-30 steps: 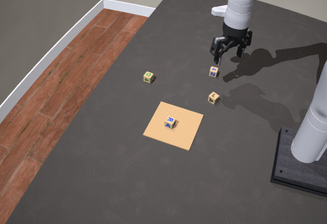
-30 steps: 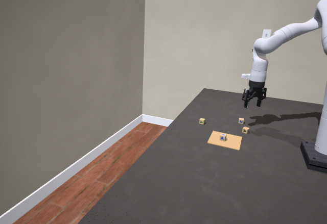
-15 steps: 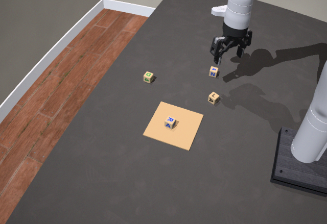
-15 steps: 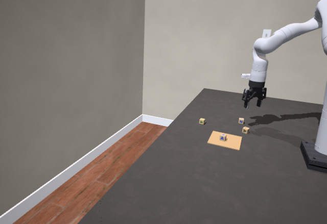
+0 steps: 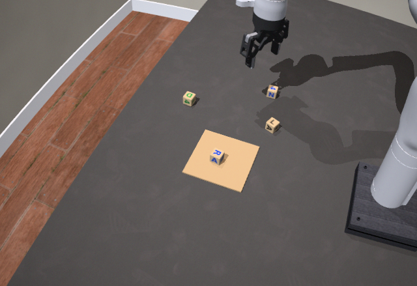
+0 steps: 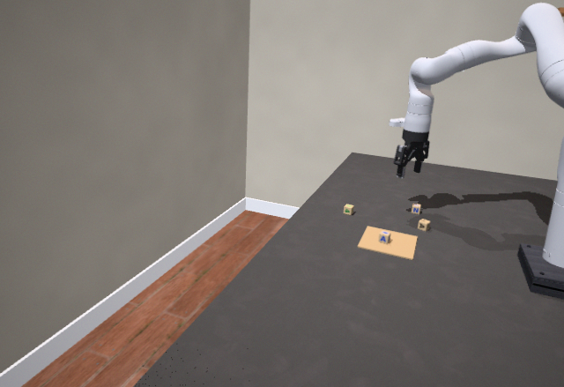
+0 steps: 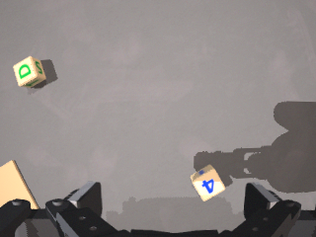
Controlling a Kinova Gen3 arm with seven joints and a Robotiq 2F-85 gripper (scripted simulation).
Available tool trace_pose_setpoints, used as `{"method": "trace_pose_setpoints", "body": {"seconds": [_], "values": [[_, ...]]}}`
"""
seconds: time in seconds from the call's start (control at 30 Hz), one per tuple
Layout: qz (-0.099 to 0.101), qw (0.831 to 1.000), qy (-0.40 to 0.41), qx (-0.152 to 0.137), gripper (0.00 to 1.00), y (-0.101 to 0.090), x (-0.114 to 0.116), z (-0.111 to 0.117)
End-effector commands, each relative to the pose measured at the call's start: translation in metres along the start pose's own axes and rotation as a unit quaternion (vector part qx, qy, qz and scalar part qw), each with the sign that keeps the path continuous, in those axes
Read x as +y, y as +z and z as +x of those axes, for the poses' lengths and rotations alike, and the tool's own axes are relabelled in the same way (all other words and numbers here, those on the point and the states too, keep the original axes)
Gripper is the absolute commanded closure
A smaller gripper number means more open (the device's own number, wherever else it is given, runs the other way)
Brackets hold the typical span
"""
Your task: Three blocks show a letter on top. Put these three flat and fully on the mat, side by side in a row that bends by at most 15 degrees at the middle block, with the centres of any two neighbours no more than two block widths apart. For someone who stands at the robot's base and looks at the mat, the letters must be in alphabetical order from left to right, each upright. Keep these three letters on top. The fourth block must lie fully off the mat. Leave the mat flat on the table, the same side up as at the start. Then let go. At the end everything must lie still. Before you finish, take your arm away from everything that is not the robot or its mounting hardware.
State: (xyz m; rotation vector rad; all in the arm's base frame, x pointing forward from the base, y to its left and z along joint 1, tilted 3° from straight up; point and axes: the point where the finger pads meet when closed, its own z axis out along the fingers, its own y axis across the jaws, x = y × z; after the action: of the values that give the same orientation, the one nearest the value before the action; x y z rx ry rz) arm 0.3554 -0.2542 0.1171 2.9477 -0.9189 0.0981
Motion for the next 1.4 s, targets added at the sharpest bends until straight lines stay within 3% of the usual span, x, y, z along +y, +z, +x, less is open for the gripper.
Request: {"method": "trace_pose_setpoints", "body": {"seconds": [0.0,0.1,0.17,0.37,0.5,1.1,1.23,1.3,1.37], "values": [[0.014,0.999,-0.052,0.004,0.0,-0.005,-0.051,0.033],[0.014,0.995,-0.096,0.004,0.0,-0.01,-0.079,0.056],[0.014,0.995,-0.096,0.004,0.0,-0.01,-0.079,0.056],[0.016,0.985,-0.172,-0.004,0.0,-0.018,-0.133,0.088],[0.016,0.98,-0.197,-0.008,0.0,-0.02,-0.151,0.095],[0.016,0.979,-0.201,-0.009,0.0,-0.02,-0.155,0.096],[0.017,0.979,-0.202,-0.009,0.0,0.009,-0.156,0.095],[0.017,0.979,-0.202,-0.009,0.0,0.009,-0.156,0.095],[0.018,0.979,-0.203,-0.01,0.0,0.024,-0.157,0.094]]}}
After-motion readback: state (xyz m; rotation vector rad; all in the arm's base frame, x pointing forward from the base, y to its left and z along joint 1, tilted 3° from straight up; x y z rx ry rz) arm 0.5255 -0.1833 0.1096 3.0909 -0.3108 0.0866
